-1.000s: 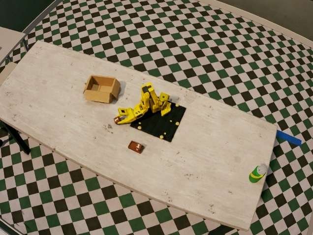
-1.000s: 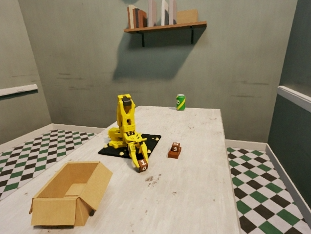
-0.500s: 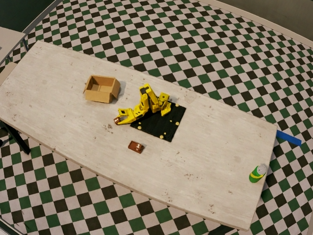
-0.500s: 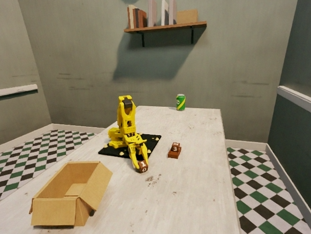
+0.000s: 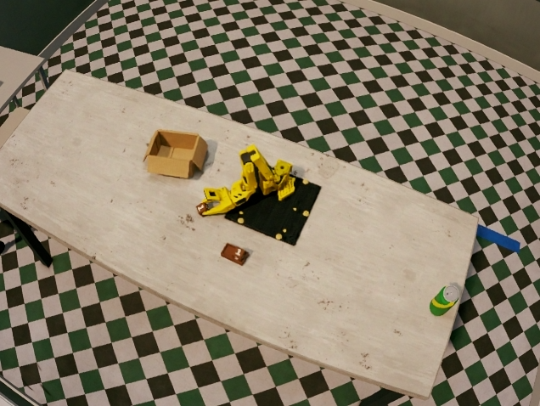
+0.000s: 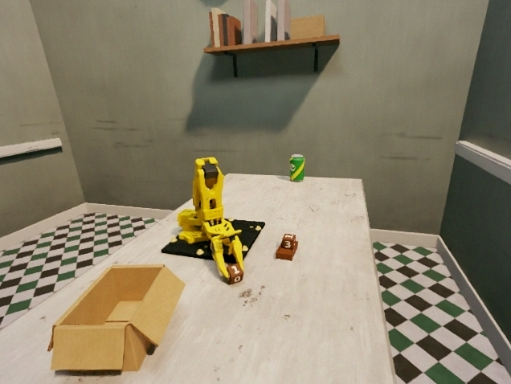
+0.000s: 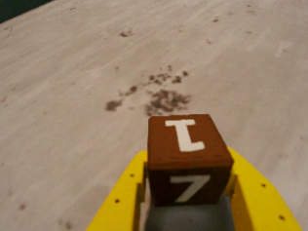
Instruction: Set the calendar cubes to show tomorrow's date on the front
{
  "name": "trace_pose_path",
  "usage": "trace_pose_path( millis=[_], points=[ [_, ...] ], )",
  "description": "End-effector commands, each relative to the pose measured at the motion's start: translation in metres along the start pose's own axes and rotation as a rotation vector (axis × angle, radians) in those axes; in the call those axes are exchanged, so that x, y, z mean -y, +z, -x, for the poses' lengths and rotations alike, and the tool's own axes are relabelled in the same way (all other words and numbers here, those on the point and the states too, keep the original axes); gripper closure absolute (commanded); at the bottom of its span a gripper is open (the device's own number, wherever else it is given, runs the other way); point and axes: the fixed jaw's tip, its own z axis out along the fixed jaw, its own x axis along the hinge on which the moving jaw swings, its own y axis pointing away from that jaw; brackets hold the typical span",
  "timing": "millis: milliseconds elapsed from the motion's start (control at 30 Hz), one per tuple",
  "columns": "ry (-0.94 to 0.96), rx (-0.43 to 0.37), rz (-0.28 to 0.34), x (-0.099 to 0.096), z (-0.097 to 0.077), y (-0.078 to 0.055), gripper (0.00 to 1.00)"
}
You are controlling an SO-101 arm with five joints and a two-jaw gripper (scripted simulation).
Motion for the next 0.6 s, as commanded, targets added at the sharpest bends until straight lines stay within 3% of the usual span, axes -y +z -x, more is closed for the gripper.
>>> trace_pose_path(
  millis=[0,133,400,567],
  points=[
    [-0.003,0.014,-0.006,0.0015,0.0018,0.0014,1.00],
    [-0.003,0.014,-0.006,0.0015,0.0018,0.0014,0.99],
    [-0.003,0.014,-0.006,0.0015,0.0018,0.0014,0.85],
    [-0.003,0.014,-0.006,0.0015,0.0018,0.0014,0.83]
  ],
)
